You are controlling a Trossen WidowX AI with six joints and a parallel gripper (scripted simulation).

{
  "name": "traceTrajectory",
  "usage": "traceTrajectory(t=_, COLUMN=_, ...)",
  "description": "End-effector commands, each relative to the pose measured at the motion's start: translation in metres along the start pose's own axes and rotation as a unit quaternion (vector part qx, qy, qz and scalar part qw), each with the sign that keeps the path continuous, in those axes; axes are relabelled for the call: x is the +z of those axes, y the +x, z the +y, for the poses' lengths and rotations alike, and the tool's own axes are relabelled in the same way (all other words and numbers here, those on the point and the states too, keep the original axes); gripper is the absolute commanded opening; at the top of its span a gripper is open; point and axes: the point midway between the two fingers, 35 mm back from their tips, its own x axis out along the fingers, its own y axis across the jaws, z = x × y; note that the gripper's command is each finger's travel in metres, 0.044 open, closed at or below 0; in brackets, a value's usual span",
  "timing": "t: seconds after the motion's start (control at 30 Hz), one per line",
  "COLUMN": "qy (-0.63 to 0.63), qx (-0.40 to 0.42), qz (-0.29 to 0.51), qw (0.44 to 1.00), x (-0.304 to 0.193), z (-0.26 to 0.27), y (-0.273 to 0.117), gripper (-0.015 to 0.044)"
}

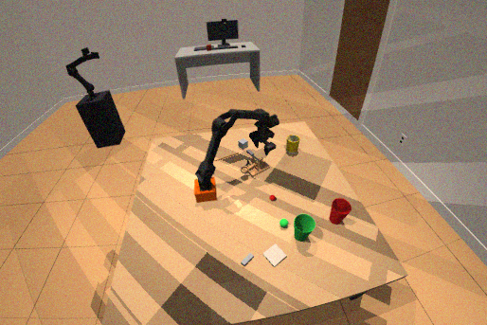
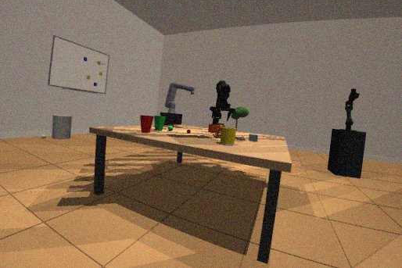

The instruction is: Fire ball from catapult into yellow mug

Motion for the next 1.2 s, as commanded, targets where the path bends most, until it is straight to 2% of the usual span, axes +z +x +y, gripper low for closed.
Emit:
traceTrajectory(t=0.0, qy=0.0, qx=-0.001, qz=0.004, qw=1.0, x=-0.002, z=0.0, y=0.002, gripper=0.044)
traceTrajectory(t=0.17, qy=0.0, qx=-0.001, qz=0.004, qw=1.0, x=-0.003, z=0.0, y=0.046, gripper=0.044)
traceTrajectory(t=1.17, qy=0.0, qx=-0.001, qz=0.004, qw=1.0, x=-0.003, z=0.0, y=0.087, gripper=0.044)
